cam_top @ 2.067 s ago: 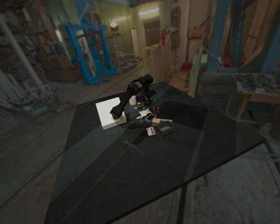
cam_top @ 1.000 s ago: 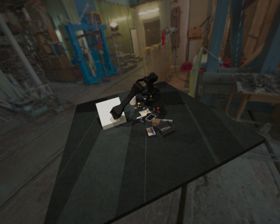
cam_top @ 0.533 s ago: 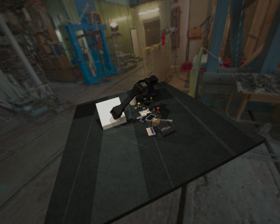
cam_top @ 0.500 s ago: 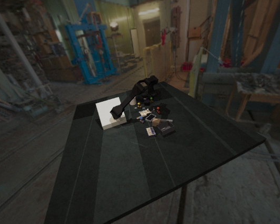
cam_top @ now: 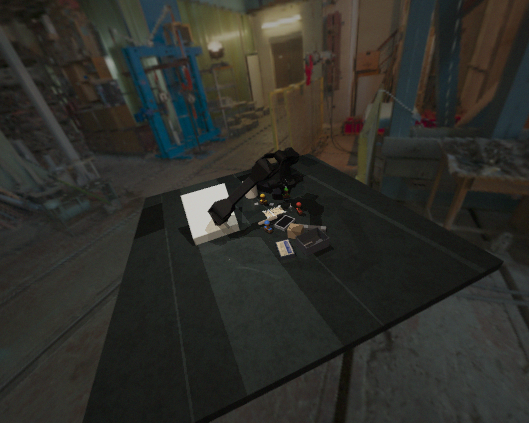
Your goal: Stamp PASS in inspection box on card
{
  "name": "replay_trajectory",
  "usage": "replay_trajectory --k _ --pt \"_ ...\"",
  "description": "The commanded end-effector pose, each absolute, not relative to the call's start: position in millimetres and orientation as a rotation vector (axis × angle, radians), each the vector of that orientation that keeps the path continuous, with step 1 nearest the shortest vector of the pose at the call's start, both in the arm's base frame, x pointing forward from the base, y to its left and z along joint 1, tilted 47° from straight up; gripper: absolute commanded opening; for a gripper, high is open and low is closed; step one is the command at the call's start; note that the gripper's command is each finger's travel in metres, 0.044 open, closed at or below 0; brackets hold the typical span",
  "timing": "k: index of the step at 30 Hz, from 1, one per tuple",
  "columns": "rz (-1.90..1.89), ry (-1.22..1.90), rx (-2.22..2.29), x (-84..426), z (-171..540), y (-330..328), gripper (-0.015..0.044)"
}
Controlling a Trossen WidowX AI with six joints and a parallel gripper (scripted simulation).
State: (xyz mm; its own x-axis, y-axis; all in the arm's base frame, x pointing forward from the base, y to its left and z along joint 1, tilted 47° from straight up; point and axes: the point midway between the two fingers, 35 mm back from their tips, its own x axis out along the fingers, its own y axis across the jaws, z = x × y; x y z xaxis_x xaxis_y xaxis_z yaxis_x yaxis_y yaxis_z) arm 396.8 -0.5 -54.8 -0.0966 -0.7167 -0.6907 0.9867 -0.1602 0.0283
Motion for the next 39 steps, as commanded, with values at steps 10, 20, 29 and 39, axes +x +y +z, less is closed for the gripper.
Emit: replay_trajectory --k 10,20,29,39 --pt "-1.629 0.534 0.674 395 -62 -9 0.0079" --pt "-1.628 0.535 0.673 396 -60 -7 0.0268" --pt "-1.6 0.572 0.63 401 17 74 0.0268" --pt "-1.599 0.573 0.628 401 19 76 0.0268"
